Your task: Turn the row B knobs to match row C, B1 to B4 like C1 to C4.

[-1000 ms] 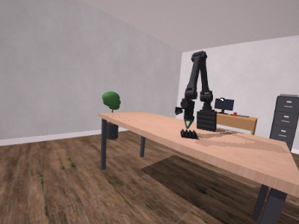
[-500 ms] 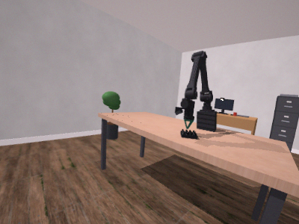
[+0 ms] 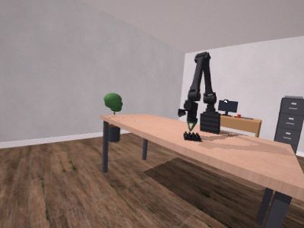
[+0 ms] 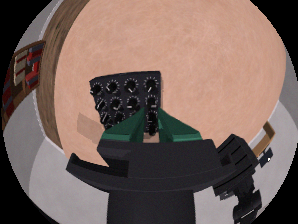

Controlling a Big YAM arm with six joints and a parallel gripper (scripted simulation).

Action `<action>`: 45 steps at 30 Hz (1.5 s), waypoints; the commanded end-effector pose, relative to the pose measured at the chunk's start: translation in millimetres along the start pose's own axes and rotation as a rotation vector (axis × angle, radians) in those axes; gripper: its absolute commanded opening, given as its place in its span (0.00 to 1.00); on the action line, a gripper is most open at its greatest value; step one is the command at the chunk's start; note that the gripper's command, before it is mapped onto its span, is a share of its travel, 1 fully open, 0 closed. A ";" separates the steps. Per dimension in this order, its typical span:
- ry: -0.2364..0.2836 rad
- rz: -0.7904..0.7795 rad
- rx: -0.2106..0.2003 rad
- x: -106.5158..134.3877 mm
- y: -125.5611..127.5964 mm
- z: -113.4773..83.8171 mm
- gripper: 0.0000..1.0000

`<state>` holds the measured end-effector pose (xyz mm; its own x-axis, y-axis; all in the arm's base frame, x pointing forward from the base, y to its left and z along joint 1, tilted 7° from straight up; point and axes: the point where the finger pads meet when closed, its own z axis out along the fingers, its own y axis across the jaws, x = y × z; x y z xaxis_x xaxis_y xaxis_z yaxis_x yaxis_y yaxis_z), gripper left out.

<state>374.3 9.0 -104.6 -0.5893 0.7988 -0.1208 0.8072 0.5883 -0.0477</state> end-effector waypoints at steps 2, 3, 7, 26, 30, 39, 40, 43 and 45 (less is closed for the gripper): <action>-0.011 -0.003 -0.013 -0.8 8.3 3.5 0.18; -0.011 -0.003 -0.013 -1.1 8.1 4.2 0.18; -0.011 -0.003 -0.012 -1.6 7.6 5.8 0.18; -0.011 0.002 -0.012 -5.8 5.4 15.9 0.18; -0.010 0.002 -0.011 -5.7 5.2 15.9 0.18; -0.010 0.002 -0.011 -5.7 5.2 15.9 0.18; -0.010 0.002 -0.011 -5.7 5.2 15.9 0.18; -0.010 0.002 -0.011 -5.7 5.2 15.9 0.18; -0.010 0.002 -0.011 -5.7 5.2 15.9 0.18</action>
<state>374.9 9.1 -117.4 -0.5902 0.7981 -0.1217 0.8065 0.5894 -0.0463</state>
